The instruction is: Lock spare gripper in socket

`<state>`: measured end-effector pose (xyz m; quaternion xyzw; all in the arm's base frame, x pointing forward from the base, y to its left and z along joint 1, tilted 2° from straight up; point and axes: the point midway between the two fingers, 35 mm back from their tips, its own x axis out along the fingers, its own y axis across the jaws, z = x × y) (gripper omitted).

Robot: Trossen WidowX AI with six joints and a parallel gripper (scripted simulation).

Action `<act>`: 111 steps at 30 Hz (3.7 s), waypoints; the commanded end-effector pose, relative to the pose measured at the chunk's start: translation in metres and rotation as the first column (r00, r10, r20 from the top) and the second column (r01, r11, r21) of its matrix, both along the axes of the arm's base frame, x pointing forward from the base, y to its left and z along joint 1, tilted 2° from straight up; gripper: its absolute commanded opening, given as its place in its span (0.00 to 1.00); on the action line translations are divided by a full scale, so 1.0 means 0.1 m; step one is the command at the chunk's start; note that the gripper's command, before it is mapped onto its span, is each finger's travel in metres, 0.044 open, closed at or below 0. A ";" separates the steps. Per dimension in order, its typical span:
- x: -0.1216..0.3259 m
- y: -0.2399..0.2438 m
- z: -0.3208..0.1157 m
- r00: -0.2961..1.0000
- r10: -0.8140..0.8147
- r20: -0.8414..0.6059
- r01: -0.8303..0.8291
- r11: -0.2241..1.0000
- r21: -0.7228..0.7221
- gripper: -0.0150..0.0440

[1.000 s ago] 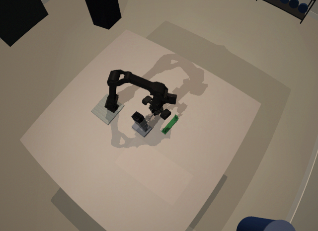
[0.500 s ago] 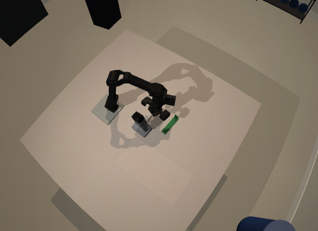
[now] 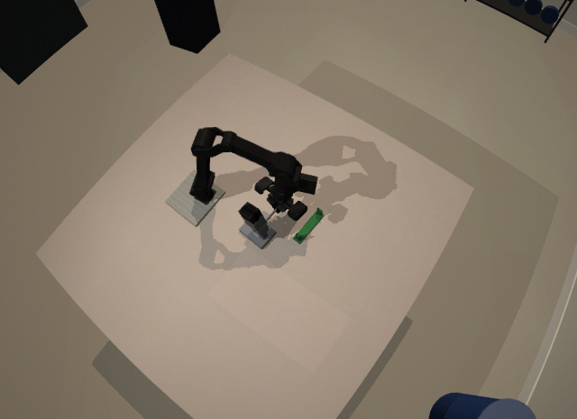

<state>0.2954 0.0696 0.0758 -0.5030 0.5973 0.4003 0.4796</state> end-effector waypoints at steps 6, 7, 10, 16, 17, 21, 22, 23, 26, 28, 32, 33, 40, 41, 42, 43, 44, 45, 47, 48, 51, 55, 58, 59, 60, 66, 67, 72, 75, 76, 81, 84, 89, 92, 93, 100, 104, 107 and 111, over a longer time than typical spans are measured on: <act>-0.01 -0.06 -0.01 1.000 0.001 -0.001 -0.001 1.000 -0.003 0.25; -0.01 -0.07 -0.01 1.000 0.001 -0.001 -0.001 1.000 -0.003 0.25; -0.01 -0.08 -0.01 1.000 0.001 -0.002 -0.001 1.000 -0.002 0.25; -0.02 -0.11 -0.01 1.000 0.002 -0.003 -0.002 1.000 -0.002 0.25; -0.02 -0.12 -0.01 1.000 0.002 -0.003 -0.002 1.000 -0.002 0.25; -0.02 -0.14 -0.01 1.000 0.002 -0.004 -0.002 1.000 -0.002 0.25; -0.02 -0.14 -0.01 1.000 0.002 -0.005 -0.002 1.000 -0.002 0.25; -0.02 -0.15 -0.01 1.000 0.002 -0.005 -0.002 1.000 -0.001 0.25; -0.03 -0.16 -0.01 1.000 0.002 -0.006 -0.002 1.000 -0.001 0.25; -0.03 -0.17 -0.01 1.000 0.002 -0.006 -0.002 1.000 -0.001 0.25; -0.03 -0.19 -0.01 1.000 0.002 -0.007 -0.002 1.000 -0.001 0.25; -0.03 -0.20 -0.01 1.000 0.002 -0.008 -0.002 1.000 -0.001 0.25; -0.04 -0.23 -0.01 1.000 0.002 -0.010 -0.002 1.000 0.000 0.25; -0.04 -0.24 -0.01 1.000 0.002 -0.010 -0.002 1.000 0.000 0.25; -0.04 -0.25 -0.01 1.000 0.002 -0.011 -0.002 1.000 0.000 0.25; -0.04 -0.25 -0.01 1.000 0.002 -0.011 -0.002 1.000 0.000 0.25; -0.04 -0.25 -0.01 1.000 0.002 -0.011 -0.002 1.000 0.000 0.25; -0.05 -0.26 -0.01 1.000 0.002 -0.012 -0.002 1.000 0.000 0.25; -0.05 -0.27 -0.01 1.000 0.002 -0.012 -0.002 1.000 0.000 0.25; -0.05 -0.27 -0.01 1.000 0.002 -0.012 -0.002 1.000 0.000 0.25; -0.05 -0.29 -0.01 1.000 0.002 -0.014 -0.002 1.000 0.001 0.25; -0.05 -0.31 -0.01 1.000 0.002 -0.015 -0.002 1.000 0.001 0.25; -0.07 -0.32 -0.01 1.000 0.002 -0.016 -0.002 1.000 0.001 0.25; -0.07 -0.33 -0.01 1.000 0.002 -0.016 -0.002 1.000 0.001 0.25; -0.07 -0.33 -0.01 1.000 0.002 -0.017 -0.002 1.000 0.001 0.25; -0.07 -0.36 -0.02 1.000 0.002 -0.018 -0.002 1.000 0.002 0.25; -0.07 -0.37 -0.02 1.000 0.002 -0.018 -0.002 1.000 0.002 0.25; -0.07 -0.39 -0.01 1.000 0.002 -0.020 -0.002 1.000 0.002 0.25; -0.07 -0.41 -0.01 1.000 0.002 -0.021 -0.002 1.000 0.002 0.25; -0.08 -0.41 -0.01 1.000 0.002 -0.021 -0.002 1.000 0.002 0.25; -0.08 -0.43 -0.02 1.000 0.002 -0.022 -0.002 1.000 0.003 0.25; -0.08 -0.43 -0.02 1.000 0.002 -0.022 -0.002 1.000 0.003 0.25; -0.08 -0.41 -0.02 1.000 -0.001 -0.025 0.001 1.000 0.007 0.43; -0.08 -0.41 -0.02 1.000 -0.001 -0.025 0.001 1.000 0.007 0.57; -0.08 -0.41 -0.02 1.000 -0.001 -0.025 0.001 1.000 0.007 0.59; -0.08 -0.39 0.01 1.000 -0.001 -0.025 0.001 1.000 0.007 0.59; -0.07 -0.34 0.09 1.000 -0.001 -0.025 0.001 1.000 0.008 0.59; -0.06 -0.30 0.14 1.000 -0.001 -0.025 0.001 1.000 0.007 0.59; -0.05 -0.25 0.22 1.000 -0.001 -0.022 0.001 1.000 0.006 0.59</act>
